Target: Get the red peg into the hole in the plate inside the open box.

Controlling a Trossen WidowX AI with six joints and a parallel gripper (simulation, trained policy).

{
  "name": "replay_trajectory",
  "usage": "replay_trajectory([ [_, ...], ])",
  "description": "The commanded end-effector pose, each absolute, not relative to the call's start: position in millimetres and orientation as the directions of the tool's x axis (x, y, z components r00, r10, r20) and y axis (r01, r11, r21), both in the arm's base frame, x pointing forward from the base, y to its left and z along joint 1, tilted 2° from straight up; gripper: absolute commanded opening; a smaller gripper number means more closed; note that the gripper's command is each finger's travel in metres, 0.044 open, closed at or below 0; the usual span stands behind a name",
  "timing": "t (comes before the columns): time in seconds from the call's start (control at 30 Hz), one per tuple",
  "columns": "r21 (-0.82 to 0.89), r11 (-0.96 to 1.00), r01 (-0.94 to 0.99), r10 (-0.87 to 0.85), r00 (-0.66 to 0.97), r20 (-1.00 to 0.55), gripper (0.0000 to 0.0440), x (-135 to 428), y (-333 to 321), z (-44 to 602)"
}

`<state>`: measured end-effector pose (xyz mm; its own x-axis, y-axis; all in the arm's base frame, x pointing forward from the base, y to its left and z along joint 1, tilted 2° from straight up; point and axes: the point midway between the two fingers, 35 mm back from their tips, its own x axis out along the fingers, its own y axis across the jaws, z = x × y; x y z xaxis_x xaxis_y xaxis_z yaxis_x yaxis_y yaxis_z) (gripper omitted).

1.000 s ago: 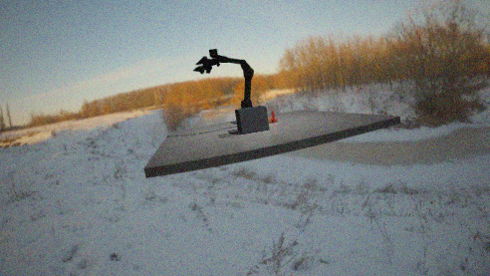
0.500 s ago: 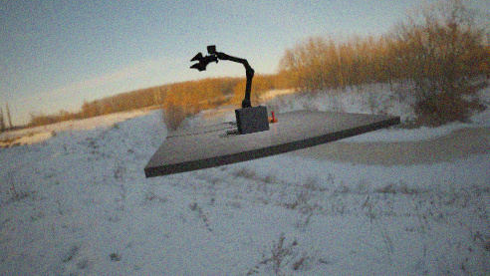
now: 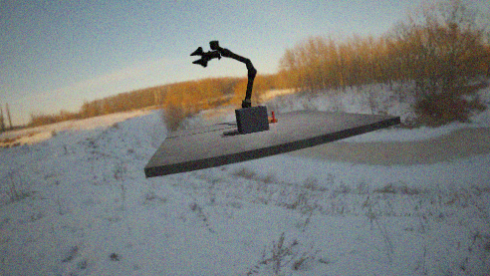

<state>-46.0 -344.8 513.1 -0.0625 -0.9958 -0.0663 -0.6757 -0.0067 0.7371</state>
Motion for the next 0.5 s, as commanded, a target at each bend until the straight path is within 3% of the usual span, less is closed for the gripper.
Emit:
replay_trajectory([
  [0.0,0.748,-0.055,-0.661,-0.997,0.002,-0.071,0.0440,-21.0,-340.9,514.2],
  [0.47,0.754,-0.291,-0.589,-0.948,0.283,-0.145,0.0440,76.4,-319.4,496.5],
])
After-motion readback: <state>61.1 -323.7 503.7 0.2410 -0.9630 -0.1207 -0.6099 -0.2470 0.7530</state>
